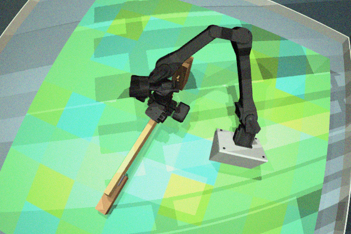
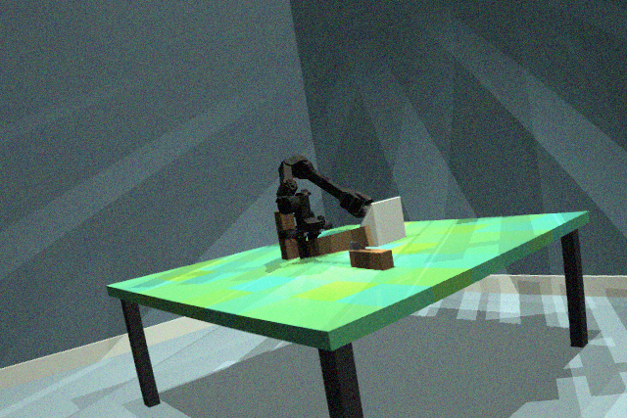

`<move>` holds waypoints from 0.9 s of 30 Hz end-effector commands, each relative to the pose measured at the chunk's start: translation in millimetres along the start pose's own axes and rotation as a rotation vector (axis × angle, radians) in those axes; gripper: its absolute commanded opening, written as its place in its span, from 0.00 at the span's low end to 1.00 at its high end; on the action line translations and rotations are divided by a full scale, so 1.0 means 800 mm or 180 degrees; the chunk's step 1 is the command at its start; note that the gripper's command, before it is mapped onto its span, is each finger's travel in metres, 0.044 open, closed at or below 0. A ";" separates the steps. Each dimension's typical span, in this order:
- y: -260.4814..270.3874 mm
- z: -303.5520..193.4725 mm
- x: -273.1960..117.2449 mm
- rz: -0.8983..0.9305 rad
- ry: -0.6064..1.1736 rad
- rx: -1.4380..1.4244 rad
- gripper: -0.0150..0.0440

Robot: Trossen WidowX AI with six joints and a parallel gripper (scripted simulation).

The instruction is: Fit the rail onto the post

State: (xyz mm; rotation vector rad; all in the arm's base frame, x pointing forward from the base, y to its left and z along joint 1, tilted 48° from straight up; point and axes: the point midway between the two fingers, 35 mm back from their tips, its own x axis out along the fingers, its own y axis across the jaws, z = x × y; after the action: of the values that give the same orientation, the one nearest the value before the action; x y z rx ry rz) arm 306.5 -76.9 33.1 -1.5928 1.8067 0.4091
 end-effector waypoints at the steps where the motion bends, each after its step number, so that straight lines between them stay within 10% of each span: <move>1: -0.001 0.002 -0.006 -0.0018 -0.0012 -0.0004 0.25; 27: -0.003 0.002 -0.022 -0.0018 -0.0014 -0.0004 0.25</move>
State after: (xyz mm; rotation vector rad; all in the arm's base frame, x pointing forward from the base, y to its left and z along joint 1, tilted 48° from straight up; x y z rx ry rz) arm 307.3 -68.7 42.4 -1.5966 1.8131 0.4070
